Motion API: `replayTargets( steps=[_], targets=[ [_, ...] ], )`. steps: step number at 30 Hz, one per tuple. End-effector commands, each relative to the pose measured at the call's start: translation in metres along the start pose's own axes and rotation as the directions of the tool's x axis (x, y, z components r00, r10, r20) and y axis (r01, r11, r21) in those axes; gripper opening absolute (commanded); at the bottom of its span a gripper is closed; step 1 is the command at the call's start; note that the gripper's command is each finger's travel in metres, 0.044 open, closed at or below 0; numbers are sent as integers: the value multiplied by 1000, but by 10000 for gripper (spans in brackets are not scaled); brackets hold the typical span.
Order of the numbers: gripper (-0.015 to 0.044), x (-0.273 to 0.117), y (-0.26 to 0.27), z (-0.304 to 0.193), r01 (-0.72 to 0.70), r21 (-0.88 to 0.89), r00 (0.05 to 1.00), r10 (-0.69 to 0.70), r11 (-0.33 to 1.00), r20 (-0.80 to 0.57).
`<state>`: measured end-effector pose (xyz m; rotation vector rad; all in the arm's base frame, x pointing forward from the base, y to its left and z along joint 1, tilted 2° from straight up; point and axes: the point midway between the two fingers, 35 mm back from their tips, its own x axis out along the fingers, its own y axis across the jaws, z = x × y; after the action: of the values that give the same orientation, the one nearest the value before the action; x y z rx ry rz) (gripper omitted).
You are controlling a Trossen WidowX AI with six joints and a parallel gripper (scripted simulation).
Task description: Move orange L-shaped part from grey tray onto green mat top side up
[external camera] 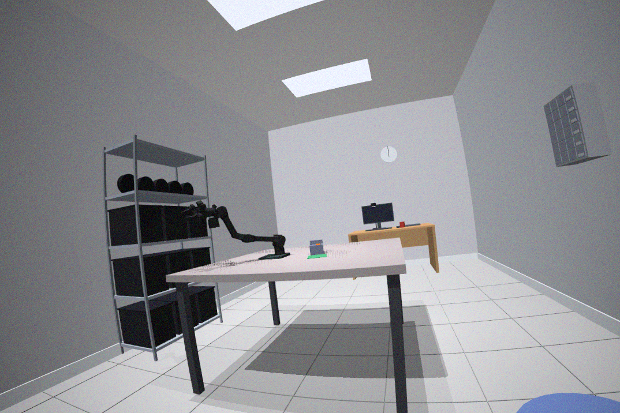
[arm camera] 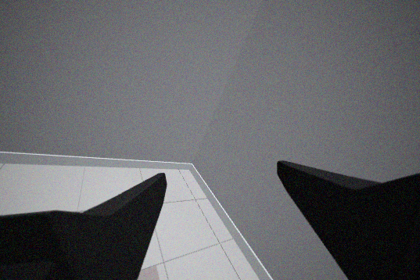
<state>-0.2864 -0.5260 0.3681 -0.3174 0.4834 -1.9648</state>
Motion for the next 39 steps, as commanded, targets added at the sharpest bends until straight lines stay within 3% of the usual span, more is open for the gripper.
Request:
replayTargets(
  steps=[1,9,16,25,29,39],
  targets=[
    [374,-3,-6,8,16,-17,1000,-16,1000,22],
    [180,-59,-76,98,262,-209,939,-198,942,281],
    [180,-134,-130,175,540,-314,791,-343,781,507],
    [180,-252,-168,255,827,-280,513,-450,488,731],
    [180,-299,-172,278,900,-281,413,-447,333,793],
    [180,-463,-167,329,987,-61,-4,-404,-150,915]
  ],
)
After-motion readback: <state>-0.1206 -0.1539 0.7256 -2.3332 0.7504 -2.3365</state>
